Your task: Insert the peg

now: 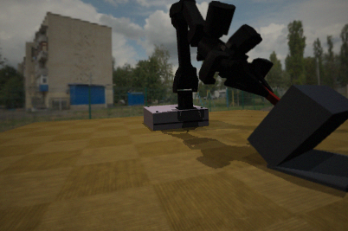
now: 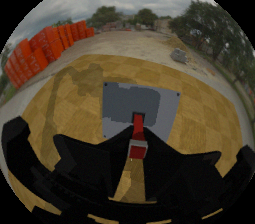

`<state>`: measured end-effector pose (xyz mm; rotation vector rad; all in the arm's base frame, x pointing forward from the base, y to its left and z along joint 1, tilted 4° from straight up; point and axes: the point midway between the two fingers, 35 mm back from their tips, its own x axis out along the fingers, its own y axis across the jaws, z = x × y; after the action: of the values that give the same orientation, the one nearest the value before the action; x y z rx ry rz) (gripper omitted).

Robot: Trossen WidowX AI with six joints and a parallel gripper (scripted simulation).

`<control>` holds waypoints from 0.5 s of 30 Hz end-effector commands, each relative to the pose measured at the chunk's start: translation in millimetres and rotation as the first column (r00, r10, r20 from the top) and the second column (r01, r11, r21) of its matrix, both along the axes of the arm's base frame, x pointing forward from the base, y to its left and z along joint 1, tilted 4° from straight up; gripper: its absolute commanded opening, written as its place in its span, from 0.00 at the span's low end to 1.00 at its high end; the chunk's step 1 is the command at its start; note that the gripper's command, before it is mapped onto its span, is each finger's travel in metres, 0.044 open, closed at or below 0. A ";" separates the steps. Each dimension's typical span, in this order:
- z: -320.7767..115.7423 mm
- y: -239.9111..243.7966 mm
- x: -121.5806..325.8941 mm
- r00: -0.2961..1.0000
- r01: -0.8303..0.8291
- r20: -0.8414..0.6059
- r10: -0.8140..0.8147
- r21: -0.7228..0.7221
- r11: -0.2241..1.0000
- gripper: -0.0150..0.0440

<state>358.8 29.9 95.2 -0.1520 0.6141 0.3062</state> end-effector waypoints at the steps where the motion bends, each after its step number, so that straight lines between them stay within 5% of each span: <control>1: -1.6 -0.3 2.5 1.000 0.005 0.000 -0.005 0.000 1.000 0.25; 15: -7.2 1.3 9.9 1.000 0.005 0.000 -0.005 0.000 1.000 0.25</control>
<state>366.7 31.5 89.3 -0.1518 0.6135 0.3066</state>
